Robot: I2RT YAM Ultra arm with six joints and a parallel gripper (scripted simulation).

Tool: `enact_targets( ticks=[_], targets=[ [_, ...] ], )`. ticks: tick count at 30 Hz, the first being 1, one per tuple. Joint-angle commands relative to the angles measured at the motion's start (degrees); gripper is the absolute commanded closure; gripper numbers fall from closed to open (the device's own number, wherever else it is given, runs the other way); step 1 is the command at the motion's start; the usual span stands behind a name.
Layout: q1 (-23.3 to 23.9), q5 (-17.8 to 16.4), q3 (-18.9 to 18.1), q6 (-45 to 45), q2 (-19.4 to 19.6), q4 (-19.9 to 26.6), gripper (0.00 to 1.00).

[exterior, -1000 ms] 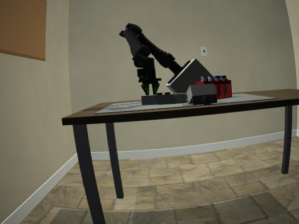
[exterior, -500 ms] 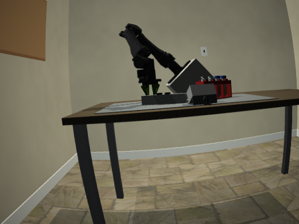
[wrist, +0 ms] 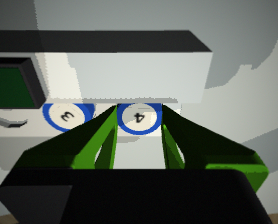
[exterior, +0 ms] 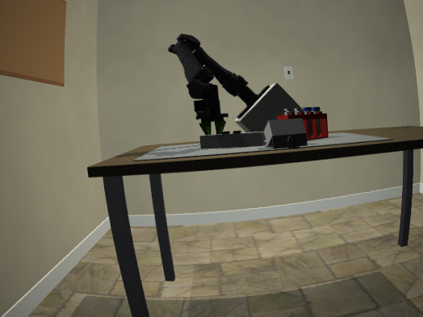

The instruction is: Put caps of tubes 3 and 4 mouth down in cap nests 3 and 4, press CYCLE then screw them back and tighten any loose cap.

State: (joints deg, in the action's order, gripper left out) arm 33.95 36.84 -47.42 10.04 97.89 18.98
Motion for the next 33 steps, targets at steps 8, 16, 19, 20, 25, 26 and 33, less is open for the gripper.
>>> enact_targets(
  ticks=[8, 16, 19, 20, 25, 26, 33],
  targets=[
    [-0.2, 0.0, 0.0, 0.3, -0.2, -0.3, 0.53],
    [-0.2, 0.0, 0.0, 0.3, -0.2, -0.3, 0.53],
    [-2.0, 0.6, -0.8, -1.8, -2.4, 3.9, 0.53],
    [-2.7, 0.8, -1.1, -2.6, -3.1, 5.4, 0.53],
    [-5.9, 1.8, -3.0, -6.5, -6.2, 12.7, 0.53],
    [-6.5, 2.0, -3.4, -7.3, -6.7, 14.2, 0.53],
    [-9.9, 2.8, -6.0, -11.5, -9.0, 21.8, 0.53]
  ],
)
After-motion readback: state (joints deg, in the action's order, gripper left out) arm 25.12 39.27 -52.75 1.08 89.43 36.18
